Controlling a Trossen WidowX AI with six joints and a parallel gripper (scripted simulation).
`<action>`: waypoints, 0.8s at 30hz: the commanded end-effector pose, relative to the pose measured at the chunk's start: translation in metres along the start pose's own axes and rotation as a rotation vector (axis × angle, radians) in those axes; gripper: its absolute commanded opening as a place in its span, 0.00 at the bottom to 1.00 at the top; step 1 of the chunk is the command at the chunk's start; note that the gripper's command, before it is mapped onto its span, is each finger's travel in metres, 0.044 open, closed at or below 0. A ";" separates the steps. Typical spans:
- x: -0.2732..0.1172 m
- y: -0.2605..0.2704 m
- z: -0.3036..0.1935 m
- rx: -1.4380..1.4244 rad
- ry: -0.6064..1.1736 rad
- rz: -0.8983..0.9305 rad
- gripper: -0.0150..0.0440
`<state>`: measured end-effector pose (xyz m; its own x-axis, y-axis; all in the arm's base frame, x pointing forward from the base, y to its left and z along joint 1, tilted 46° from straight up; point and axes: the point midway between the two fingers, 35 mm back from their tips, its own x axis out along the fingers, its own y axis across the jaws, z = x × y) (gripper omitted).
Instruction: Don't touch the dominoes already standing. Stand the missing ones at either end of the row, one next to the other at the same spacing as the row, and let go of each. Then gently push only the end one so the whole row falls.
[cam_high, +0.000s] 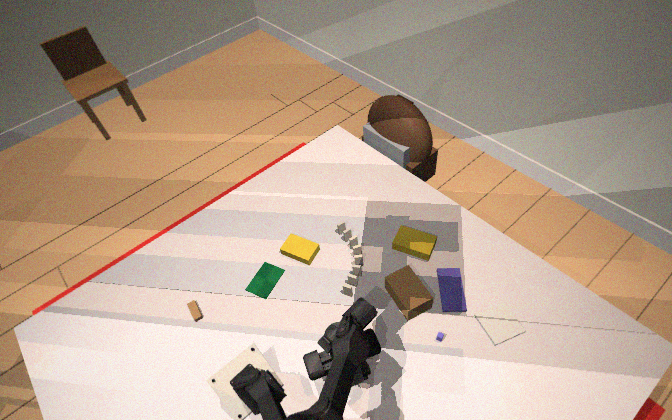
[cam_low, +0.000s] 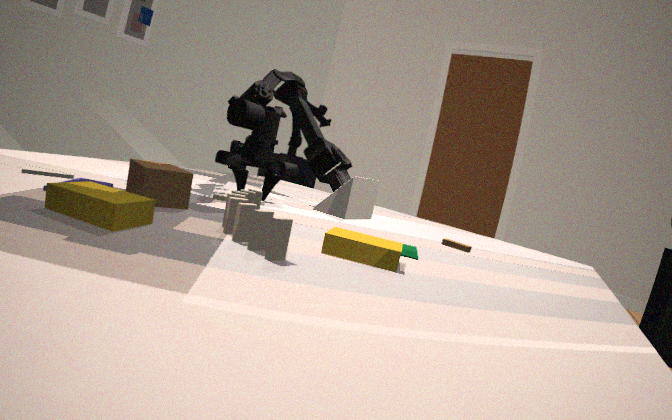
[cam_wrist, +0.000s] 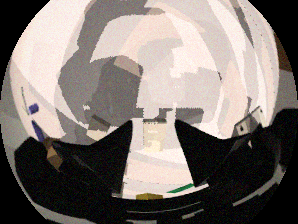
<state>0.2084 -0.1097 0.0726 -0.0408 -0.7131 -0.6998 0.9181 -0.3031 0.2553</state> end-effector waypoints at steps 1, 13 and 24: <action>0.000 0.000 0.000 -0.006 -0.003 0.001 0.63; 0.000 0.000 0.000 -0.006 -0.003 0.001 0.49; -0.002 0.000 0.000 -0.006 -0.003 0.000 0.44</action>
<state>0.2084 -0.1097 0.0726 -0.0408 -0.7132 -0.6998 0.9182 -0.3030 0.2552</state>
